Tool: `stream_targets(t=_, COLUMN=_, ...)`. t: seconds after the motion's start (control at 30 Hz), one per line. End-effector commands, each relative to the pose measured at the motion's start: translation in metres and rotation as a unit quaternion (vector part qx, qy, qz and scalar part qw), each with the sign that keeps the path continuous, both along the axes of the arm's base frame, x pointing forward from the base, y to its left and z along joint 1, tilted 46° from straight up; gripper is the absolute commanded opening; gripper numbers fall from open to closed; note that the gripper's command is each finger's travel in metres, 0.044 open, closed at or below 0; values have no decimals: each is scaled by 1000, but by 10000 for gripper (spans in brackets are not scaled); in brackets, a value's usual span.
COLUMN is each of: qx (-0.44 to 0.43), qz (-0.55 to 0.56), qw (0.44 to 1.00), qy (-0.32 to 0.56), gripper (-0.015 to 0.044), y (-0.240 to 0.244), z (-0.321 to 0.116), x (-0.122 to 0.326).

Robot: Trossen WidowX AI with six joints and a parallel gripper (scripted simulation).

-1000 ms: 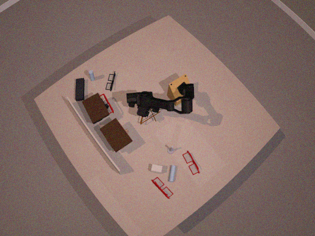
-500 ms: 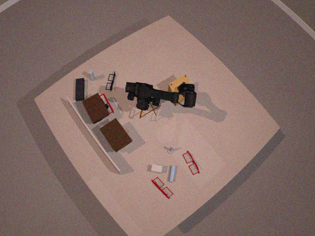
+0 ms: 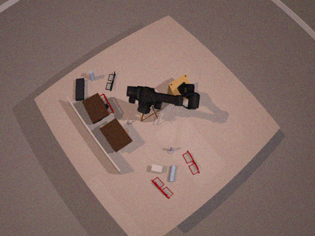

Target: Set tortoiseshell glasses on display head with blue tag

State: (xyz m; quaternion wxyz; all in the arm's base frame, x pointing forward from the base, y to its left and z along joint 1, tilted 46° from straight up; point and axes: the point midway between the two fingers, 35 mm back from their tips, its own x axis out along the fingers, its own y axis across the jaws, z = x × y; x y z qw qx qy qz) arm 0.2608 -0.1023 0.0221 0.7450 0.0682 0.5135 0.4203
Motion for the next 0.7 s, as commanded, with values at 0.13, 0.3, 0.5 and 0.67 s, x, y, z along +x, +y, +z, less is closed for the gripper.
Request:
stream_targets(t=0.13, qx=-16, qz=-4, qw=1000, qy=-9, gripper=0, y=32, z=48, x=28)
stream_targets(t=0.3, qx=-16, qz=-5, qw=1000, qy=-10, gripper=0, y=59, z=75, x=38)
stream_targets(t=0.5, qx=-12, qz=-5, qw=1000, qy=-13, gripper=0, y=93, z=109, x=43)
stream_targets(t=0.67, qx=-5, qz=-3, qw=1000, qy=-14, gripper=0, y=122, z=137, x=41)
